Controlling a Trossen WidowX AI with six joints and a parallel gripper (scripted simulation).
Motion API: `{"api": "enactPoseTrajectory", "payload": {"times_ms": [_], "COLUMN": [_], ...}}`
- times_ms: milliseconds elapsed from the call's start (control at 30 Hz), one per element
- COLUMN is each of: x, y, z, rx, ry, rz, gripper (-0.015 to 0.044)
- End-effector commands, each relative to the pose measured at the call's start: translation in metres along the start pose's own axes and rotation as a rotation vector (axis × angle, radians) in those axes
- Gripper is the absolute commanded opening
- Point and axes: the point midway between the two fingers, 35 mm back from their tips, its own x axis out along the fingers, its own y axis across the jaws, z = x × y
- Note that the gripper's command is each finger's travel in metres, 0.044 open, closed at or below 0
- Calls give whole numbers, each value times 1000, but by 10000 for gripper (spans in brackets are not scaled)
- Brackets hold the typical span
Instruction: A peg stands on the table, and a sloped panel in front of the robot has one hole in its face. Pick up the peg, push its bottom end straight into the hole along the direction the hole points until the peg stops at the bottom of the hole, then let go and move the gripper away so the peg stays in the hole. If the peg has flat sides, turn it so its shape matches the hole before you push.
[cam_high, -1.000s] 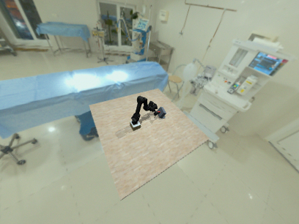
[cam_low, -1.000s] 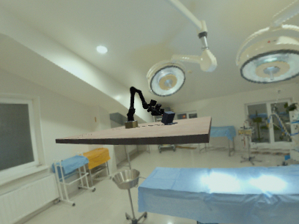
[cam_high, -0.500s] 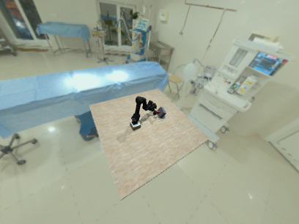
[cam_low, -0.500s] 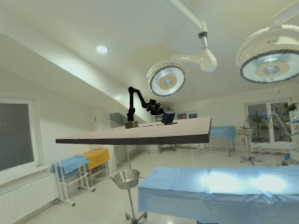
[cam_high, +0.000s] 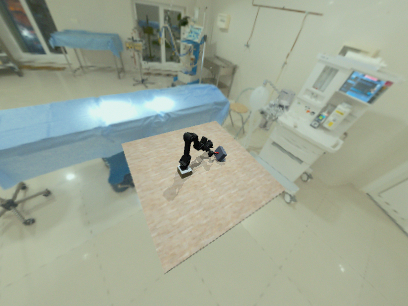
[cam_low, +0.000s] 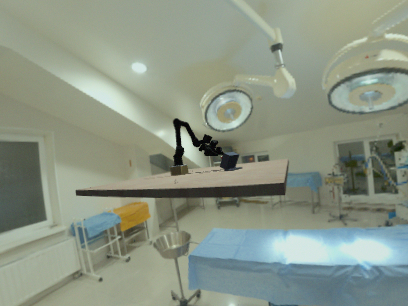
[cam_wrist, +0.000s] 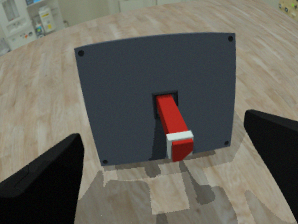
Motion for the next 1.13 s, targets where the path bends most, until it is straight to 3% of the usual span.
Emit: {"api": "enactPoseTrajectory", "payload": {"times_ms": [0, 1100], "x": [-5, -36], "y": [-1, 3], "z": [-2, 2], "rx": [-2, -4], "ry": [5, 7], "rz": [-5, -2], "gripper": [440, 440]}}
